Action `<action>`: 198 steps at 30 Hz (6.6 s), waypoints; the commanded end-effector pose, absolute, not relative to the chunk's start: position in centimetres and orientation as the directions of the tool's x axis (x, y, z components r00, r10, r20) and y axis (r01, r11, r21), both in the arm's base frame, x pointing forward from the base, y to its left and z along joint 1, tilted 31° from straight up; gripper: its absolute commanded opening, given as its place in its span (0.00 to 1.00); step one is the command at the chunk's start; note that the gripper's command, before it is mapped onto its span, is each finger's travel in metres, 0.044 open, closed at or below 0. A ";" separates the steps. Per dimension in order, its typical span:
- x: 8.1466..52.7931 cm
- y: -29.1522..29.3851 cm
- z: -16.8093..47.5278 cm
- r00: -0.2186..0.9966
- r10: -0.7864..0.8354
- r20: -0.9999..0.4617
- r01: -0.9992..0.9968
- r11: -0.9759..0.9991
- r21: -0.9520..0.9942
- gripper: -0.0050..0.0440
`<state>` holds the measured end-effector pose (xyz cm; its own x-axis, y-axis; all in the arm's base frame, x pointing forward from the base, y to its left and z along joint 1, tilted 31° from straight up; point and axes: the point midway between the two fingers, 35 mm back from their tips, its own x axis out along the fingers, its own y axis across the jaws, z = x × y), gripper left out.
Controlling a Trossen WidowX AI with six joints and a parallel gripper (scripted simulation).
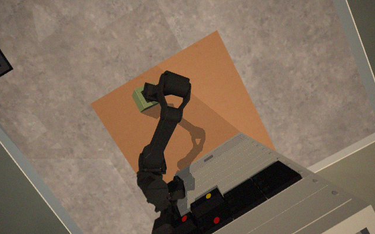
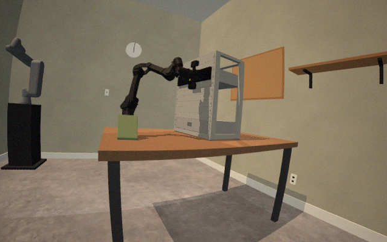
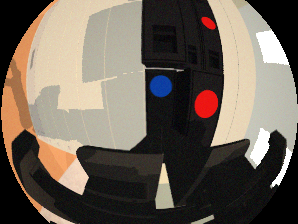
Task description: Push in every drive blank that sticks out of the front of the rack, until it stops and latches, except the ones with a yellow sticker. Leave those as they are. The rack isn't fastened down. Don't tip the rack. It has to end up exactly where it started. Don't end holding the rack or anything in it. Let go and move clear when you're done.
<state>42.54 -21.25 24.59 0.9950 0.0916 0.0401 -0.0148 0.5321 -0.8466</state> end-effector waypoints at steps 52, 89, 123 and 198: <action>43.4 -21.4 26.4 0.995 0.077 0.071 0.022 0.509 -0.861 0.10; 40.4 -21.6 26.2 0.995 0.077 0.071 0.022 0.509 -0.861 0.10; 34.9 -23.1 27.2 0.995 0.077 0.071 0.022 0.509 -0.861 0.10; 40.5 -22.9 27.9 0.995 0.077 0.071 0.022 0.509 -0.861 0.10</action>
